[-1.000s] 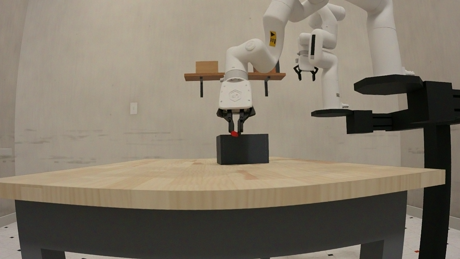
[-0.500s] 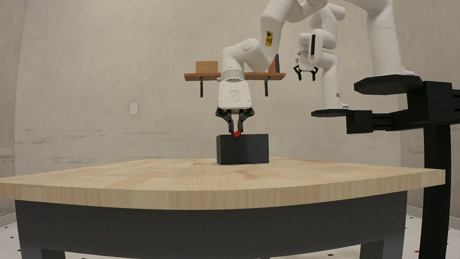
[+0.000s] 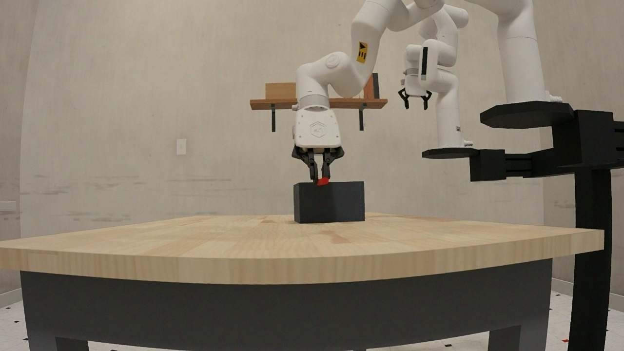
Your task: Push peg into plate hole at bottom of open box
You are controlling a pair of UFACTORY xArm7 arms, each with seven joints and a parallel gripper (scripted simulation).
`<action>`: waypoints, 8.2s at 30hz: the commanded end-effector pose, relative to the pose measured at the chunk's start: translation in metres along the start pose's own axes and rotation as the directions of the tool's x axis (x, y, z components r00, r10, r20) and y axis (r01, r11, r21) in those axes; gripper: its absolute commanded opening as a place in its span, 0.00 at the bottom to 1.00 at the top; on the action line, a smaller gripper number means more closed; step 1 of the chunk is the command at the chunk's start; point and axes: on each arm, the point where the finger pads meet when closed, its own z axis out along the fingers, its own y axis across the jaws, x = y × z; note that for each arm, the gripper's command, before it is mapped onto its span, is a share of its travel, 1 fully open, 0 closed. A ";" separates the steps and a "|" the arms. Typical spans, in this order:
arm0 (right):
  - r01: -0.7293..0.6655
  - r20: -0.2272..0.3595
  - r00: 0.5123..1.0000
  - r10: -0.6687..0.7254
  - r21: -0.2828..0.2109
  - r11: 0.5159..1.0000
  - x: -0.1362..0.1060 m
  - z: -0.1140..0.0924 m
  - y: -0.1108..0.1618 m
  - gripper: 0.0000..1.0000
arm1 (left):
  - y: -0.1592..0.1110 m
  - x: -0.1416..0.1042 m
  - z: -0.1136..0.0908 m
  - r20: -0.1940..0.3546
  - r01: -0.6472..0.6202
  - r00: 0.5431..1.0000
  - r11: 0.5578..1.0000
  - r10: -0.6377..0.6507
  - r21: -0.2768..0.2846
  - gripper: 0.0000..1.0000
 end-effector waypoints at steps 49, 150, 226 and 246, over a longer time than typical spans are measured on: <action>0.000 -0.004 1.000 0.000 0.000 1.000 0.001 -0.002 0.000 1.00 | -0.001 0.000 -0.001 -0.577 0.001 0.817 1.000 0.000 0.002 0.00; 0.000 -0.004 1.000 0.000 0.000 1.000 0.001 -0.002 0.000 1.00 | -0.001 0.013 0.034 -1.000 0.002 -0.001 1.000 0.003 0.003 0.00; 0.000 -0.004 1.000 0.000 0.000 1.000 0.001 -0.002 0.000 1.00 | -0.001 0.017 0.045 -1.000 0.002 -0.001 1.000 0.003 0.003 0.44; 0.000 -0.004 1.000 0.000 0.000 1.000 0.001 -0.002 0.000 1.00 | -0.001 0.017 0.045 -1.000 0.002 -0.001 1.000 0.003 0.003 0.44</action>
